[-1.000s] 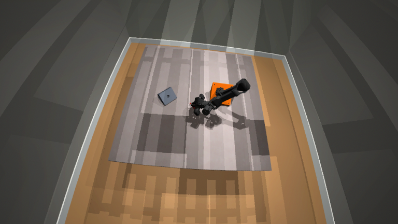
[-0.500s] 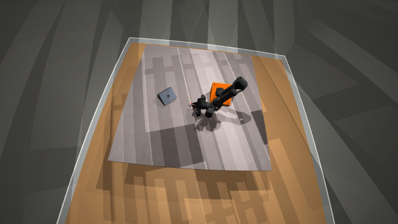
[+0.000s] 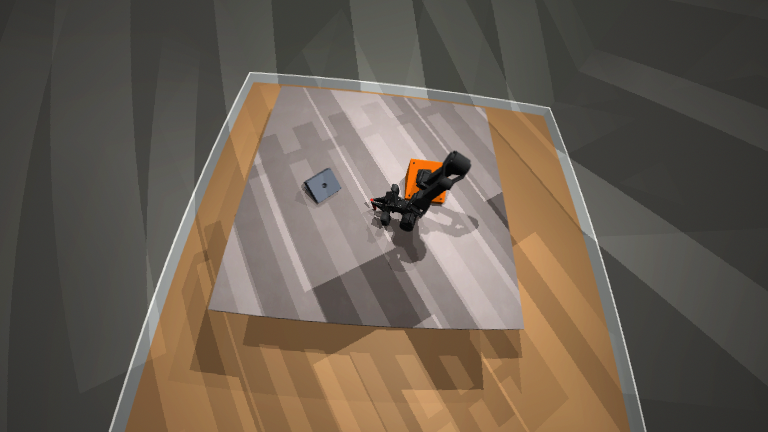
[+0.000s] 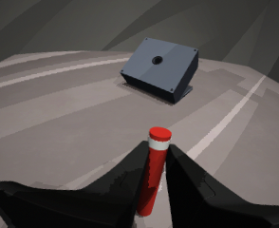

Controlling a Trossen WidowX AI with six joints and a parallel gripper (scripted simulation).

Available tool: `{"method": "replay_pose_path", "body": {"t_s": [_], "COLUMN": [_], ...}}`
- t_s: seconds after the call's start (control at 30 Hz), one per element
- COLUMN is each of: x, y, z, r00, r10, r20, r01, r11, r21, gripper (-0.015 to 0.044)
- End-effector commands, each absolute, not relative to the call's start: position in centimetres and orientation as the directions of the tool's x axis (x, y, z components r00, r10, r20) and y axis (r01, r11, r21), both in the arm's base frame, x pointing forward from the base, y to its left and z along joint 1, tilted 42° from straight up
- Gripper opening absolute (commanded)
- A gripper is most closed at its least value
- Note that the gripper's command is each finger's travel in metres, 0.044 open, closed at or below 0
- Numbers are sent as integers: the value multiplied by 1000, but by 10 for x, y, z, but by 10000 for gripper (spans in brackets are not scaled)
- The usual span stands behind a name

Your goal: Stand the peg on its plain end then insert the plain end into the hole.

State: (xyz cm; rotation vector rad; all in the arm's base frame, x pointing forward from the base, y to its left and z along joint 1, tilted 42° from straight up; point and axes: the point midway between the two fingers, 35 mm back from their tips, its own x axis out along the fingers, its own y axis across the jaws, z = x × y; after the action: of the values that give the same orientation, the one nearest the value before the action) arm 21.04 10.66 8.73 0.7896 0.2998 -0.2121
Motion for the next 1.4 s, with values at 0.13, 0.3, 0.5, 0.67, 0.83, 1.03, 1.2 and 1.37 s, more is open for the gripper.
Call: {"method": "replay_pose_path", "body": {"t_s": [0.13,0.3,0.5,0.67,0.83,1.03,1.2,1.37], "x": [205,202,201,202,202,202,200,199], "y": [109,110,110,111,113,114,114,114], "z": [87,86,87,85,84,83,84,83], "r00": [947,951,950,950,950,950,951,951], "r10": [-129,-160,-145,-148,-145,-143,-145,-146], "r20": [-293,-263,-277,-276,-277,-277,-275,-273], "r01": [299,299,299,299,298,296,295,295], "r11": [684,684,684,690,692,693,695,697], "r21": [666,666,666,660,658,657,655,654], "gripper": [50,50,50,50,50,50,50,50]}}
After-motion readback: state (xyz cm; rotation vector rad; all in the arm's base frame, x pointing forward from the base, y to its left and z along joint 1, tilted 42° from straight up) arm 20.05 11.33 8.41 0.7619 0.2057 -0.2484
